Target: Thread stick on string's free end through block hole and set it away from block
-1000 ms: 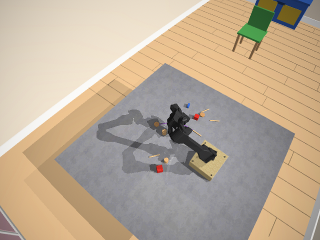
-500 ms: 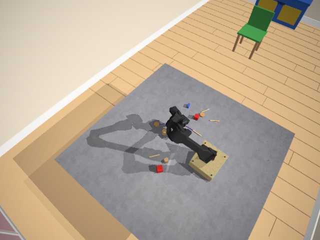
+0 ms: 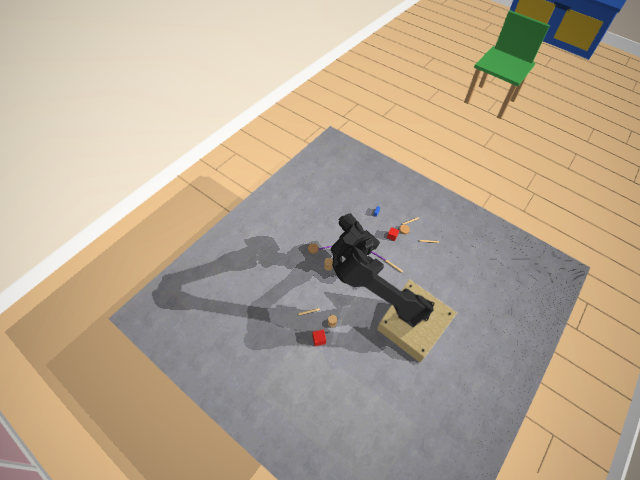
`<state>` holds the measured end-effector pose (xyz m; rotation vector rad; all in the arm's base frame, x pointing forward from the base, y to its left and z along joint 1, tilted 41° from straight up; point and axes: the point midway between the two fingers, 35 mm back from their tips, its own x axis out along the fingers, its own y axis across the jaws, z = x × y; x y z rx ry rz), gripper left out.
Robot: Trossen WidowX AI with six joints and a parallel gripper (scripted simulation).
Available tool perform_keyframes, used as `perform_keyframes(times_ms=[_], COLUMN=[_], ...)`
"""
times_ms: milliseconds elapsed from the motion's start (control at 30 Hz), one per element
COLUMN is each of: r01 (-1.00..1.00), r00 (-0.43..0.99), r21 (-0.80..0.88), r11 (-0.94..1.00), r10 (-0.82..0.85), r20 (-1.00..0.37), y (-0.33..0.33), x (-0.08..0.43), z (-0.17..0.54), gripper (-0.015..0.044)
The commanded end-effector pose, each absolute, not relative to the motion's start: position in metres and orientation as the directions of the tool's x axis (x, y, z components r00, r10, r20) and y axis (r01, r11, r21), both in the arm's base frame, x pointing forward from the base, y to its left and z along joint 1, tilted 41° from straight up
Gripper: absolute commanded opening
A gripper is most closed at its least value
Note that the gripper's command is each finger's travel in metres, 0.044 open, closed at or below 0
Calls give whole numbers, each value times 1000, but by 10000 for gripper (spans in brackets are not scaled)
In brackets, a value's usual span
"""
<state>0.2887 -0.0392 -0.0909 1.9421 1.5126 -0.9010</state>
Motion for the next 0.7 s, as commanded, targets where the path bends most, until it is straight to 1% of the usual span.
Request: perform_keyframes(times_ms=[0, 133, 200, 233, 667], r01=[969, 969, 969, 969, 969], r00=[158, 158, 158, 158, 158], r21=[-2, -2, -2, -2, -2], r11=[-246, -246, -246, -246, -246], r10=[627, 627, 627, 627, 627], r20=[-763, -763, -763, -763, -763], y=[-39, -39, -39, -39, -44], x=[289, 289, 289, 289, 288], z=[-91, -91, -91, -91, -86], gripper=[87, 60, 8, 0, 0])
